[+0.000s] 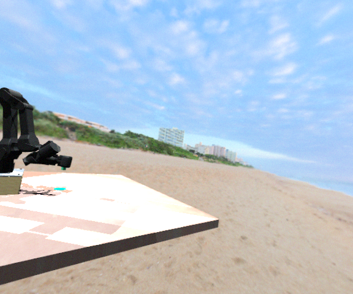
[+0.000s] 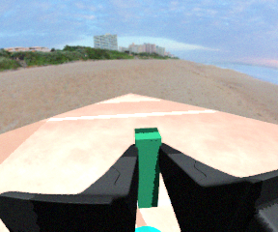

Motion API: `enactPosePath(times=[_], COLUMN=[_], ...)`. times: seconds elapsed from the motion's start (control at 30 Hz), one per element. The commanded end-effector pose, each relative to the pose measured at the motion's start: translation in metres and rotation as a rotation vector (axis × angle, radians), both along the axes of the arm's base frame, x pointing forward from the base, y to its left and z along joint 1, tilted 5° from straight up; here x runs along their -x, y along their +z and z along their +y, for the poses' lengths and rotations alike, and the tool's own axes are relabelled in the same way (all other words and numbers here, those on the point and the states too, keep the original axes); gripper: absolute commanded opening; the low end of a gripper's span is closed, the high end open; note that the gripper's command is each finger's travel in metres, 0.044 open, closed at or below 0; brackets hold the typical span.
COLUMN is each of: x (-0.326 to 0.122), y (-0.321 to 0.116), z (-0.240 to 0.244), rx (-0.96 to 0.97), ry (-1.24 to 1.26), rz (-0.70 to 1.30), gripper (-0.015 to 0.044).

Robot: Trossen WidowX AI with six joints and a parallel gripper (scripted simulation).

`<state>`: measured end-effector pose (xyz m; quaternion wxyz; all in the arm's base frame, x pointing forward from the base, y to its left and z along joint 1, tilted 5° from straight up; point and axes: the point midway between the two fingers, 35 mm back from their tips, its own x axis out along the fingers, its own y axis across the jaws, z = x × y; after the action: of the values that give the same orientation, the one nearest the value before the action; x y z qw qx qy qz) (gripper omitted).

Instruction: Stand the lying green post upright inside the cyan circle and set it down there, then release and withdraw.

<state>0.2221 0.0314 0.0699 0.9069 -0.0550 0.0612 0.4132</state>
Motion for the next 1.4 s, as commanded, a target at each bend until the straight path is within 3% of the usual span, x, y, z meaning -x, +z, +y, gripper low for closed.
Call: enactPosePath(times=[0.0,1.37], x=[0.0,-0.005], y=[0.0,-0.058], z=[0.0,-0.009], rx=[0.002,0.002], ry=[0.003,0.003], rz=[-0.006,-0.004], gripper=[0.0023,0.0023])
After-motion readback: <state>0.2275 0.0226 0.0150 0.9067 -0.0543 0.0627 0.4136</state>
